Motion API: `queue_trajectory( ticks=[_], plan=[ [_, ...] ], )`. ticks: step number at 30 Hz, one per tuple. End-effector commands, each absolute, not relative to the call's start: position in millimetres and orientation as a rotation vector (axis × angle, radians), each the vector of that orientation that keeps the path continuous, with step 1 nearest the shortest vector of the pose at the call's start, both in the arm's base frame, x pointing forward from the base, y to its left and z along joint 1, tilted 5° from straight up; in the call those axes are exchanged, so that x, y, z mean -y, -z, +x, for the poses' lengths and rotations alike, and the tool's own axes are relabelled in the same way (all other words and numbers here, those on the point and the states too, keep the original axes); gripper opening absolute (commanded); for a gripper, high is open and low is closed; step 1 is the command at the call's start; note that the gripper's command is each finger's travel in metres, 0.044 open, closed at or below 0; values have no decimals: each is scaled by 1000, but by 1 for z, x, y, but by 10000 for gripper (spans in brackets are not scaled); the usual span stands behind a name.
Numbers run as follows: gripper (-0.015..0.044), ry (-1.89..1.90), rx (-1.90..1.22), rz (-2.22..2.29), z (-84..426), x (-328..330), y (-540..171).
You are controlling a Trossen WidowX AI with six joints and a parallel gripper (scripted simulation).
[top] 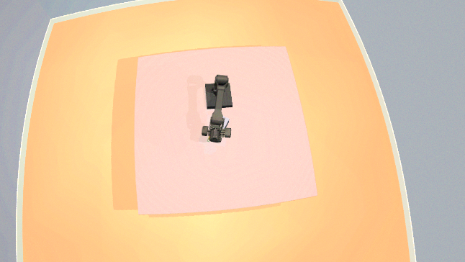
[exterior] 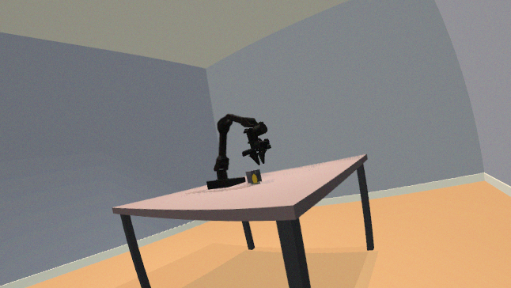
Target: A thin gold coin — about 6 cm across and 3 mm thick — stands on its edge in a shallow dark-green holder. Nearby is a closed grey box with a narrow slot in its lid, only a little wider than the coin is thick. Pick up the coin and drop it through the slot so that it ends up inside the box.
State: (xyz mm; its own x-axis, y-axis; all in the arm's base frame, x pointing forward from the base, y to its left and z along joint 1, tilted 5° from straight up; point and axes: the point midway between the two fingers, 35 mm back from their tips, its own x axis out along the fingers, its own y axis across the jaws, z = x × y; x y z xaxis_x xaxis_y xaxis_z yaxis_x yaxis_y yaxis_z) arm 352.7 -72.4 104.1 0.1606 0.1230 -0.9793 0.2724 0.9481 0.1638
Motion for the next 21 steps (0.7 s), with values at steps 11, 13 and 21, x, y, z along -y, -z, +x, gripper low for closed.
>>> queue_trajectory(
  ticks=[11,13,21],
  plan=[
    [161,352,-1490,480,316,113,-110],
    [161,352,-1490,480,317,112,-91],
    [161,352,-1490,480,318,110,-73]
  ],
)
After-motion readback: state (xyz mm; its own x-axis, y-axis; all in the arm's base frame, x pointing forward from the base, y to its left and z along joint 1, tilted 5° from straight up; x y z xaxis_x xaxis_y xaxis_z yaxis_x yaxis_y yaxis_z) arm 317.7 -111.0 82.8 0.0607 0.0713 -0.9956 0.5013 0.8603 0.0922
